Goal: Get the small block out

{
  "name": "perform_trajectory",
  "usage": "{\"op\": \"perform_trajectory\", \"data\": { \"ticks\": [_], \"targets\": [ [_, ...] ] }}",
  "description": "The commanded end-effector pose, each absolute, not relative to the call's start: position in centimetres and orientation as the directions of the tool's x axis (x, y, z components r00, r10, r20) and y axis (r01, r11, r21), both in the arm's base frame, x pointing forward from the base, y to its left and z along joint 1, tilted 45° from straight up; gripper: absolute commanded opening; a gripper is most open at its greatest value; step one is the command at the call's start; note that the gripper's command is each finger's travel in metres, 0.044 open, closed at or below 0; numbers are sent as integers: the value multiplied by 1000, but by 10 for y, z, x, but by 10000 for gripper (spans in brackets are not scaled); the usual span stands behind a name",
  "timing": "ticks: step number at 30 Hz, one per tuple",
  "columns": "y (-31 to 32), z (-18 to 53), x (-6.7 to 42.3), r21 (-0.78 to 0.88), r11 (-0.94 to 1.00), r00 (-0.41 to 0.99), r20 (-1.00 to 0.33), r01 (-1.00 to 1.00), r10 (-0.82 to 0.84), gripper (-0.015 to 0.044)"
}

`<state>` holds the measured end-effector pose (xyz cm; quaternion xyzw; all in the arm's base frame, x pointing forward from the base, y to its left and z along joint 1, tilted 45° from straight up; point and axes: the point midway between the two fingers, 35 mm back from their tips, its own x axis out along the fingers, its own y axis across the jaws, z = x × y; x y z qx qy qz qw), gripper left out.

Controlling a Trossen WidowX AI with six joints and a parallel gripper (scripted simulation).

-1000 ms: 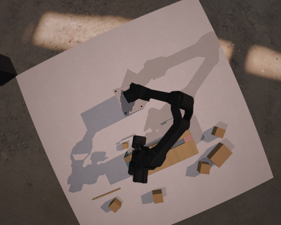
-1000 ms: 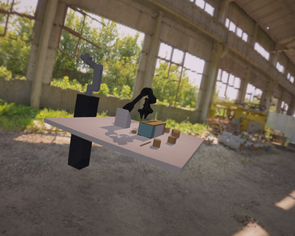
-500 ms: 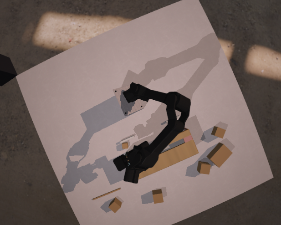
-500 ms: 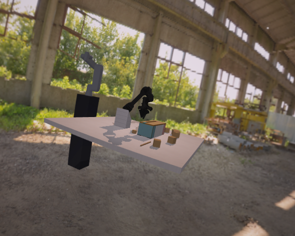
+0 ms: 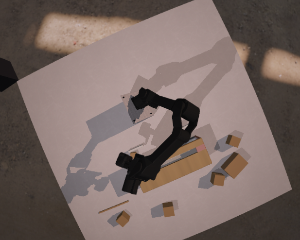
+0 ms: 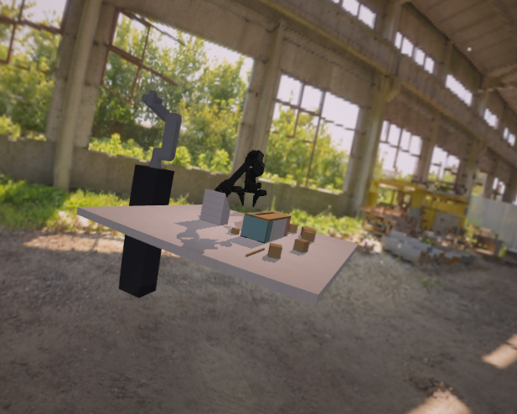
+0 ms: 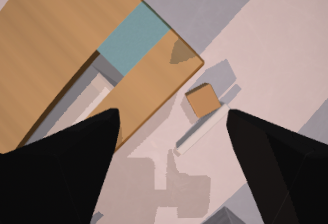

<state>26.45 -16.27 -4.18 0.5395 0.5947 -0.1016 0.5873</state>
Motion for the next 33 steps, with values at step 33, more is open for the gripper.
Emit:
{"op": "perform_trajectory", "data": {
  "ticks": [33],
  "targets": [
    [-179, -63, 233, -689, -720, 480, -659, -78, 579, 285]
  ]
}}
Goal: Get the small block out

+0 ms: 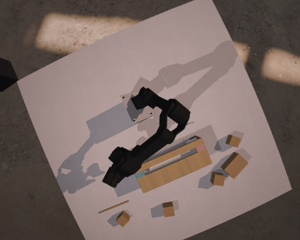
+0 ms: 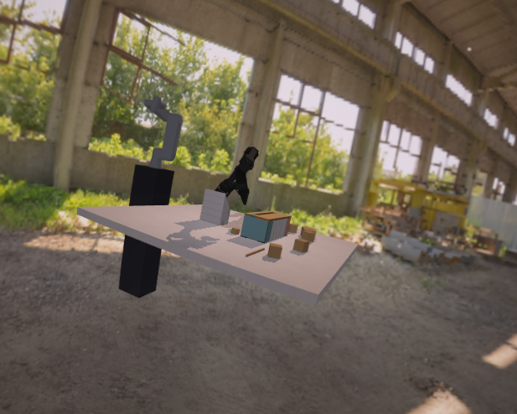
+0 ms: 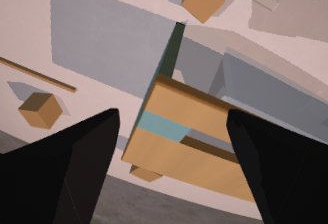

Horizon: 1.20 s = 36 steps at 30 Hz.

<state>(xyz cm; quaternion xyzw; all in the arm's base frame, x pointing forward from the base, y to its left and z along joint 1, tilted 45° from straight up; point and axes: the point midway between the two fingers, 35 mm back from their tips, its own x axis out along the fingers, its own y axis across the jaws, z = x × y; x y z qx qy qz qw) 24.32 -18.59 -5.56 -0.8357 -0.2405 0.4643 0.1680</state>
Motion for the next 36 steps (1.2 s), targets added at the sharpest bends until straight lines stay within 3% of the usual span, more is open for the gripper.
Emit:
{"op": "perform_trajectory", "data": {
  "ticks": [1, 13, 20, 36],
  "targets": [
    [-179, -63, 233, -689, -720, 480, -659, -78, 579, 285],
    [-178, -65, 234, -689, -721, 480, -660, -78, 579, 285],
    [-119, -132, 244, -691, -719, 481, -657, -76, 581, 285],
    [-109, -143, 246, -691, -719, 481, -657, -77, 580, 285]
  ]
}}
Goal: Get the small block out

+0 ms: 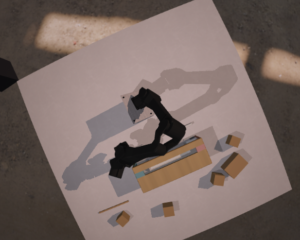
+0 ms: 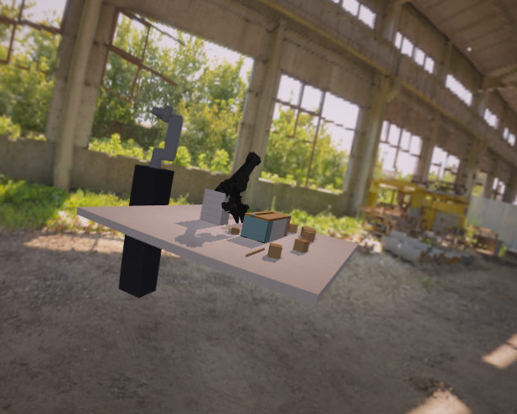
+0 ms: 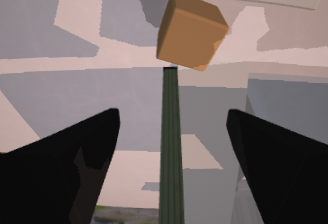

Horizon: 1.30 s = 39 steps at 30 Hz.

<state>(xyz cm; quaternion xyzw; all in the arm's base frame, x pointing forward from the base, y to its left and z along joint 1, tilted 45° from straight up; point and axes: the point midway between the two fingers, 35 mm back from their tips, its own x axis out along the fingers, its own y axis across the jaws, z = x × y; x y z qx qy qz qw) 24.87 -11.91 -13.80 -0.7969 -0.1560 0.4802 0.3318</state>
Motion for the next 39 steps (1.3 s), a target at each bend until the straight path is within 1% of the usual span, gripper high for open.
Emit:
{"op": "perform_trajectory", "data": {
  "ticks": [1, 34, 39],
  "targets": [
    [-108, -144, 246, -691, -719, 481, -657, -77, 580, 285],
    [-72, -175, 247, -694, -716, 481, -654, -76, 583, 285],
    [-72, -175, 247, -694, -716, 481, -654, -76, 583, 154]
  ]
}}
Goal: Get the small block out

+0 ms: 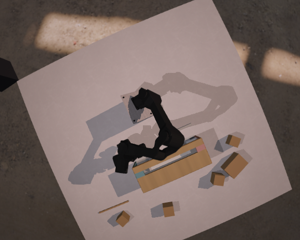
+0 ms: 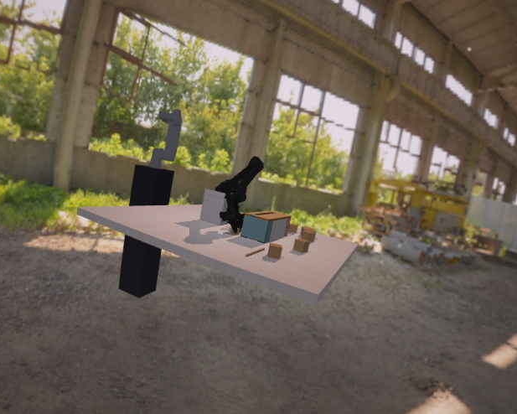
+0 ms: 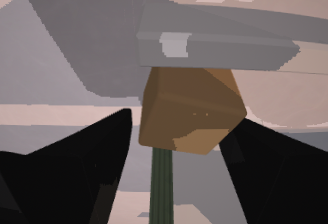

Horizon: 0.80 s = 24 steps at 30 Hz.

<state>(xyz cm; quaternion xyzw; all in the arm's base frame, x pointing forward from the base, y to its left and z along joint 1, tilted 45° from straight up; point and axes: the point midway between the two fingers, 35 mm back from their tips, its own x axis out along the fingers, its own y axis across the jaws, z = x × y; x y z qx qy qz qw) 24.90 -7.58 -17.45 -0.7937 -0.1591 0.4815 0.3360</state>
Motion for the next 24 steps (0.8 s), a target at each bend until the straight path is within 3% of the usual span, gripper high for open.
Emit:
{"op": "perform_trajectory", "data": {
  "ticks": [1, 8, 24],
  "targets": [
    [-72, -175, 247, -694, -716, 481, -654, -76, 583, 127],
    [-82, -167, 247, -691, -719, 482, -656, -75, 580, 0],
    [-123, -125, 242, -684, -722, 485, -667, -100, 565, 0]
  ]
}}
